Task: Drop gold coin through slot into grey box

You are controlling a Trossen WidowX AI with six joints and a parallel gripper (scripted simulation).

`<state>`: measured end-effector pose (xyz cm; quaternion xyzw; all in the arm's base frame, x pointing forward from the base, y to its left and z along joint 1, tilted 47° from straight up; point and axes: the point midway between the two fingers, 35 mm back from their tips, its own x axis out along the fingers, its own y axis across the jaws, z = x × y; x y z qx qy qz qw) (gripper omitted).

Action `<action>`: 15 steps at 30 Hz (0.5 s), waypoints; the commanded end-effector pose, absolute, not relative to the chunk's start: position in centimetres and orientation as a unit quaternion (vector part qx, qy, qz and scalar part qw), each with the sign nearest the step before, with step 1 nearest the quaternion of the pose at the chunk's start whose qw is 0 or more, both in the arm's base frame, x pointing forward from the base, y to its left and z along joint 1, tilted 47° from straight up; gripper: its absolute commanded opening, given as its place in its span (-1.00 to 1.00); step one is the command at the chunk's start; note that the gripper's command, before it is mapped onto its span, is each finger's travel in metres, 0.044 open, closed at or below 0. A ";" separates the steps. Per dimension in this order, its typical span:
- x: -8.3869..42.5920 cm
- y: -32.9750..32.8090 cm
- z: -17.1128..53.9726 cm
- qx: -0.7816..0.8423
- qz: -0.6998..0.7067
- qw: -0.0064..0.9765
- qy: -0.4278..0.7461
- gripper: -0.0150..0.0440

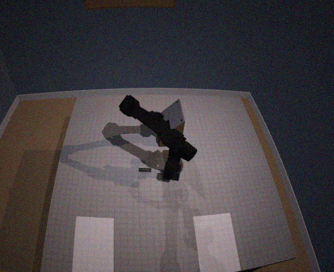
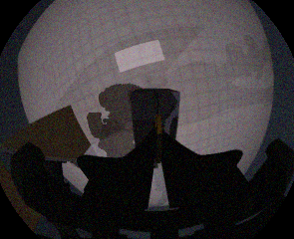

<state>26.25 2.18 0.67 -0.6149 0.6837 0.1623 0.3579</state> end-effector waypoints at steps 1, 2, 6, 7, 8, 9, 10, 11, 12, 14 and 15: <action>26.1 1.9 0.5 -0.618 0.163 0.353 0.684 -0.49; 26.1 1.9 0.5 -0.618 0.163 0.353 0.684 -0.49; 26.1 1.7 0.4 -0.618 0.162 0.353 0.684 -0.49; 26.1 1.7 0.4 -0.617 0.162 0.353 0.684 -0.49; 26.1 1.7 0.4 -0.617 0.162 0.353 0.684 -0.49; 26.1 1.7 0.4 -0.617 0.162 0.353 0.684 -0.49; 26.1 1.6 0.3 -0.617 0.162 0.353 0.684 -0.49; 26.1 1.6 0.3 -0.617 0.162 0.353 0.684 -0.49; 26.1 1.6 0.3 -0.617 0.162 0.353 0.684 -0.49; 26.1 1.6 0.2 -0.617 0.162 0.353 0.684 -0.49; 26.1 1.6 0.2 -0.617 0.162 0.353 0.684 -0.49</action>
